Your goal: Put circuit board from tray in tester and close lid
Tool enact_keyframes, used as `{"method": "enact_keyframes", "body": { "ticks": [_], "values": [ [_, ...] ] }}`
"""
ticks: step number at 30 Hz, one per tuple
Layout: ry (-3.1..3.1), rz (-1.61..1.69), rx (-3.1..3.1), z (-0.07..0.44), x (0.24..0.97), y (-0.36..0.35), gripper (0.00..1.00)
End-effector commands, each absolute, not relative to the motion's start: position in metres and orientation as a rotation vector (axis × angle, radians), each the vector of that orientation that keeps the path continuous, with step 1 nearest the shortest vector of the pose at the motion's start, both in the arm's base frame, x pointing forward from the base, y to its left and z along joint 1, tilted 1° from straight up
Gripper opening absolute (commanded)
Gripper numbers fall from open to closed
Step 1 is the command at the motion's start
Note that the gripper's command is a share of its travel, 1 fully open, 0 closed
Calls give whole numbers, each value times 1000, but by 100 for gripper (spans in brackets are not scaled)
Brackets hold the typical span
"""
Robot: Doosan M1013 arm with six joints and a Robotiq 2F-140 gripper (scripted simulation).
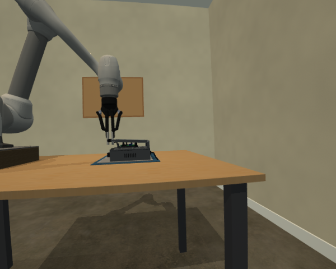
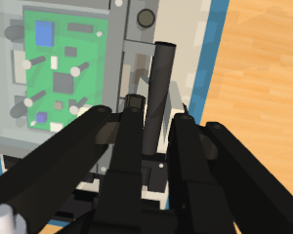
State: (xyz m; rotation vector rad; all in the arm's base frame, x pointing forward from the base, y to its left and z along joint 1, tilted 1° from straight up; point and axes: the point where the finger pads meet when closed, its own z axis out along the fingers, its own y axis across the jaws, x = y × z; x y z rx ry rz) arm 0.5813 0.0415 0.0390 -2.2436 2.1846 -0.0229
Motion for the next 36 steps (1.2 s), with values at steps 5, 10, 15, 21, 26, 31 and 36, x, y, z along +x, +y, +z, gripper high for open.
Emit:
{"method": "enact_keyframes", "body": {
  "ticks": [5, 10, 15, 21, 26, 31, 36],
  "values": [
    [2182, -18, -2242, 37, 581, 44, 0],
    [2182, -18, -2242, 37, 581, 44, 0],
    [2182, -18, -2242, 37, 581, 44, 0],
    [2182, -18, -2242, 37, 581, 44, 0],
    [2182, -18, -2242, 36, 581, 44, 0],
    [2182, -18, -2242, 34, 581, 44, 0],
    [2182, -18, -2242, 34, 581, 44, 0]
  ]
}}
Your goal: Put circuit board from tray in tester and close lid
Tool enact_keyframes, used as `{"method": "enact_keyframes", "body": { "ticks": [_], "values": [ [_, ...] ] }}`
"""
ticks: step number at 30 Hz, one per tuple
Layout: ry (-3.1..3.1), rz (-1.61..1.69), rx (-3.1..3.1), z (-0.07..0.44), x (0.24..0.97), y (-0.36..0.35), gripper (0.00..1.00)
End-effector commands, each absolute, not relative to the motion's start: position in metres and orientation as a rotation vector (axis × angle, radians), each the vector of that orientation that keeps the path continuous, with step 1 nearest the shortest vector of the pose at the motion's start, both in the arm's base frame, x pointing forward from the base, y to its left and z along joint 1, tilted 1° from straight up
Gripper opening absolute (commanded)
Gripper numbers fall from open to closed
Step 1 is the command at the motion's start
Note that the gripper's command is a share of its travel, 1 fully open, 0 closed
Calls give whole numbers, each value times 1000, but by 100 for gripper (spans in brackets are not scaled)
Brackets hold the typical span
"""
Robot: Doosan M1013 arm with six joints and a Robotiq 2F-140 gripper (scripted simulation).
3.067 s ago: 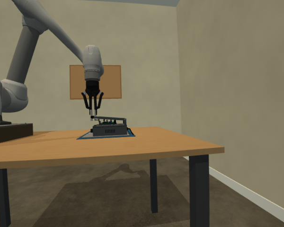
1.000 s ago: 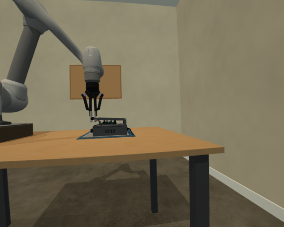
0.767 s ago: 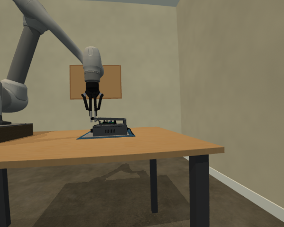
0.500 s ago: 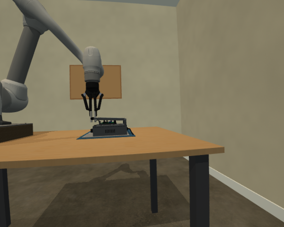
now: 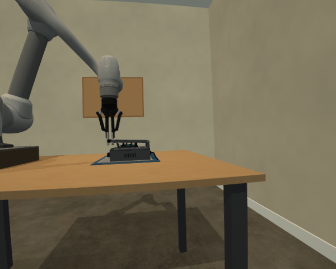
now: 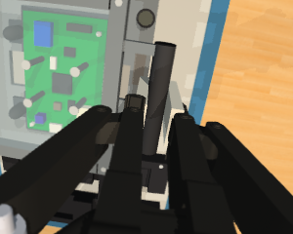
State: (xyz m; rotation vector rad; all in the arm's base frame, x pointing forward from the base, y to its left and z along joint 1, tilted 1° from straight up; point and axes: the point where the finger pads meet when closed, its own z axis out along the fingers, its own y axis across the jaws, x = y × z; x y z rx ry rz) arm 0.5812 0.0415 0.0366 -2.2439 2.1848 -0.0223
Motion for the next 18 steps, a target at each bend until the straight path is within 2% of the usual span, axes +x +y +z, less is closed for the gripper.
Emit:
{"method": "enact_keyframes", "body": {
  "ticks": [1, 18],
  "values": [
    [2182, -18, -2242, 34, 581, 44, 0],
    [2182, -18, -2242, 32, 581, 44, 0]
  ]
}}
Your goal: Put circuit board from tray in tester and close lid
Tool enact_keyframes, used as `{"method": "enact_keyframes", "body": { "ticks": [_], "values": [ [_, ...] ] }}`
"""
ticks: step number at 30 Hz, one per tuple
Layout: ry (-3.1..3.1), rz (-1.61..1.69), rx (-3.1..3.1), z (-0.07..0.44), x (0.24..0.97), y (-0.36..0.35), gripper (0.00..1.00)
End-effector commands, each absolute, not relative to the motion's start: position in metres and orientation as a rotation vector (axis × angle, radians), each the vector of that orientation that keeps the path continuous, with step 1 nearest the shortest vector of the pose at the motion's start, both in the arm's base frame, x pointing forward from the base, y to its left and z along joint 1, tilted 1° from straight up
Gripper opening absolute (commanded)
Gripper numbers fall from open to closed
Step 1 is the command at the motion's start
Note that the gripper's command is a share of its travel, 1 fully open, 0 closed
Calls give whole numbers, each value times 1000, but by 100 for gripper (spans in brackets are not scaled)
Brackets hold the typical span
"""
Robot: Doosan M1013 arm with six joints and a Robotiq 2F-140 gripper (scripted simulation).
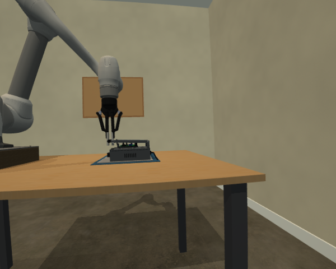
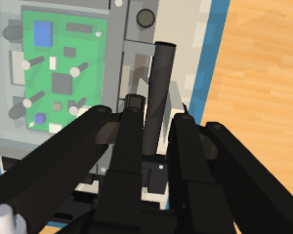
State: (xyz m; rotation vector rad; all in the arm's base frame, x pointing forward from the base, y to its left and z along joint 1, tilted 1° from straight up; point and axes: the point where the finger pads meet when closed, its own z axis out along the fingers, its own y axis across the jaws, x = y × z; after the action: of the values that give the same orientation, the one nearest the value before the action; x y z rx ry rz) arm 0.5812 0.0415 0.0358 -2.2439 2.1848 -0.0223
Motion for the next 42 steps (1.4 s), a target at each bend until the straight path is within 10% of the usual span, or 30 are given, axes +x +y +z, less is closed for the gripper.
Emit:
{"method": "enact_keyframes", "body": {
  "ticks": [1, 42],
  "values": [
    [2182, -18, -2242, 32, 581, 44, 0],
    [2182, -18, -2242, 28, 581, 44, 0]
  ]
}}
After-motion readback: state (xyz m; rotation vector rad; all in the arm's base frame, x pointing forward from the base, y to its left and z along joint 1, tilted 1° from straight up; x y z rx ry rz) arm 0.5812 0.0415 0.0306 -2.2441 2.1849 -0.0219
